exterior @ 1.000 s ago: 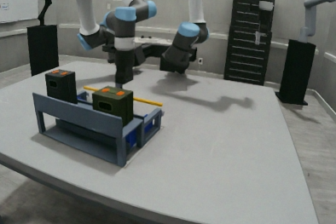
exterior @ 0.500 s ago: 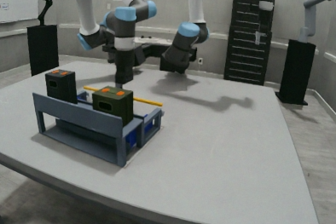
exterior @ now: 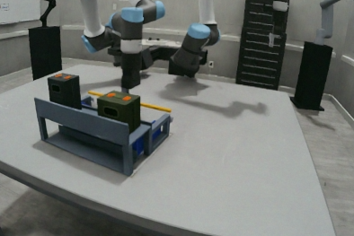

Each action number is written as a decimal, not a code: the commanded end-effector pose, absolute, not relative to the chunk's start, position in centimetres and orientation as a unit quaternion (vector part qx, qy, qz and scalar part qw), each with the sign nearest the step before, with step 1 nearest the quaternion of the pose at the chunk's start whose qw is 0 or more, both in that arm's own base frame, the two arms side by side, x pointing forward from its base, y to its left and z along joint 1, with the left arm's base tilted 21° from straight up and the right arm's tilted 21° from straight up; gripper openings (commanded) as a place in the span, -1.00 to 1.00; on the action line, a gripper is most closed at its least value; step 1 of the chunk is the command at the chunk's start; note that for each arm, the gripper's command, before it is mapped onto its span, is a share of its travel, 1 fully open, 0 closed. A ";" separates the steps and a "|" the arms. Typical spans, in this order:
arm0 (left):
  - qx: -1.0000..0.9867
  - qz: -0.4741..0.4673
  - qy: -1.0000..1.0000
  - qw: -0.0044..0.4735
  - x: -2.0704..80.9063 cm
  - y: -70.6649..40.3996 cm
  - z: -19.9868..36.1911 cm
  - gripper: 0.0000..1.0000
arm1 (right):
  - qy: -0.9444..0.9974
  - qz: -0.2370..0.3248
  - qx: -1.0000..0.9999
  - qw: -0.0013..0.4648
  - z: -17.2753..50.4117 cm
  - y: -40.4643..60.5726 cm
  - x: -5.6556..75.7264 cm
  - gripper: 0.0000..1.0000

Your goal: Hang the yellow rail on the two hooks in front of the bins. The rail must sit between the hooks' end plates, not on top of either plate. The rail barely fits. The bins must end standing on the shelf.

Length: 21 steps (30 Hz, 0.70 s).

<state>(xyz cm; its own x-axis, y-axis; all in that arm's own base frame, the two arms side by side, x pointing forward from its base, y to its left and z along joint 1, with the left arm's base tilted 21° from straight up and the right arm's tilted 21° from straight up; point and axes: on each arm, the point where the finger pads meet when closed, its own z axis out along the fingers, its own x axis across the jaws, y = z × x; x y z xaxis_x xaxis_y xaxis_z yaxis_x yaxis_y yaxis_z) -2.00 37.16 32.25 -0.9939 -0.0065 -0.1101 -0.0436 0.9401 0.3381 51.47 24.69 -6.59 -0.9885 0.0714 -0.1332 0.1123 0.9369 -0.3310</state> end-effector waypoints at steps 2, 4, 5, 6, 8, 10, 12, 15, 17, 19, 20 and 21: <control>-0.013 0.173 0.983 0.054 -2.1 37.1 32.2 1.00 | 0.982 -0.172 0.047 0.060 -6.7 24.6 51.5 -1.00; -0.013 0.173 0.983 0.054 -2.1 37.1 32.2 1.00 | 0.982 -0.172 0.047 0.060 -6.7 24.6 51.5 -1.00; -0.013 0.173 0.983 0.054 -2.1 37.1 32.2 1.00 | 0.982 -0.172 0.047 0.060 -6.7 24.6 51.5 -1.00; -0.013 0.173 0.983 0.054 -2.1 37.1 32.2 1.00 | 0.982 -0.172 0.047 0.060 -6.7 24.6 51.5 -1.00; -0.013 0.173 0.983 0.054 -2.1 37.1 32.2 1.00 | 0.982 -0.172 0.047 0.060 -6.8 24.5 51.5 -1.00; -0.013 0.173 0.983 0.054 -2.1 37.1 32.2 1.00 | 0.982 -0.172 0.047 0.060 -6.8 24.5 51.5 -1.00; -0.013 0.173 0.983 0.054 -2.1 37.1 32.2 1.00 | 0.982 -0.172 0.047 0.060 -6.9 24.5 51.5 -1.00; -0.013 0.173 0.983 0.054 -2.1 37.1 32.2 1.00 | 0.982 -0.172 0.047 0.060 -6.9 24.5 51.5 -1.00; -0.013 0.173 0.983 0.054 -2.1 37.1 32.2 1.00 | 0.982 -0.172 0.047 0.060 -6.9 24.5 51.5 -1.00; -0.013 0.173 0.983 0.054 -2.1 37.1 32.2 1.00 | 0.982 -0.172 0.047 0.060 -6.9 24.5 51.5 -1.00; -0.013 0.173 0.983 0.054 -2.1 37.1 32.2 1.00 | 0.982 -0.172 0.047 0.060 -6.9 24.5 51.5 -1.00; -0.013 0.173 0.983 0.054 -2.1 37.1 32.2 1.00 | 0.982 -0.172 0.047 0.060 -6.9 24.5 51.5 -1.00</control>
